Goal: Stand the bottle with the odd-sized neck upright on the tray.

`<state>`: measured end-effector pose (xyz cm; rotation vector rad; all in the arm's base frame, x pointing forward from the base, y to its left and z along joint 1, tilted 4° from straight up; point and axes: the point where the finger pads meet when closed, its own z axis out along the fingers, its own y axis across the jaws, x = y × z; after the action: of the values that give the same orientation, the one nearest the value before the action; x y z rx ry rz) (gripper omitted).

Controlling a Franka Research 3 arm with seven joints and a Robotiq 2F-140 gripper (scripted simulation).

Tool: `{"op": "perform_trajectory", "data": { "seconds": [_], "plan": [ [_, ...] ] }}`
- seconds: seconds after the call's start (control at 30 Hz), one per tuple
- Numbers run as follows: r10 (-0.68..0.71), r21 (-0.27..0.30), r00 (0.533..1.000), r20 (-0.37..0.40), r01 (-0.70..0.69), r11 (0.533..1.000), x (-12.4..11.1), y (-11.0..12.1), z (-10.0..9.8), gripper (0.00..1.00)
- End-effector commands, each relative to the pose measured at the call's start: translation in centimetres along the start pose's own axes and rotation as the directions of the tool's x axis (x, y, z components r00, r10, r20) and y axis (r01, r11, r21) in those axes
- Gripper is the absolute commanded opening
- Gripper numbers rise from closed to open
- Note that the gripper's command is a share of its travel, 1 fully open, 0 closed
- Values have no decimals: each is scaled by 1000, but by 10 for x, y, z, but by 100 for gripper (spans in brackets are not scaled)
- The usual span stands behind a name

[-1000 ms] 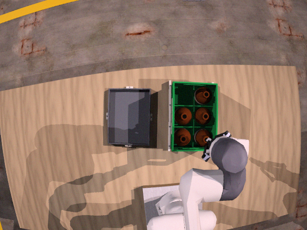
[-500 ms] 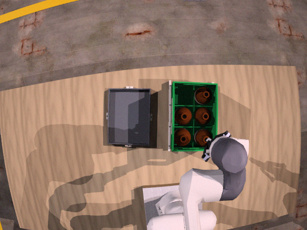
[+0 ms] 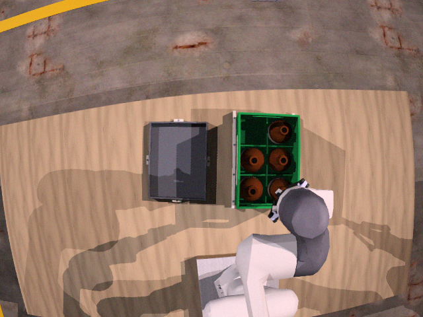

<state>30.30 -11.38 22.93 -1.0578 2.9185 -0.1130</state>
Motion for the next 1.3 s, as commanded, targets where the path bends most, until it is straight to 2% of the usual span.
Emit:
{"op": "perform_trajectory", "data": {
  "seconds": [0.0, 0.1, 0.37, 0.4, 1.27],
  "plan": [
    [30, -6, 1000, 3, -30, 1000, -31, 28, 0, 10],
    [31, -6, 1000, 2, -31, 1000, -51, 48, 1, 10],
    [31, -6, 1000, 2, -31, 999, -52, 50, 1, 10],
    [31, -6, 1000, 2, -31, 999, -52, 50, 1, 44],
    [31, -6, 1000, 2, -31, 999, -52, 50, 1, 44]
  ]
}}
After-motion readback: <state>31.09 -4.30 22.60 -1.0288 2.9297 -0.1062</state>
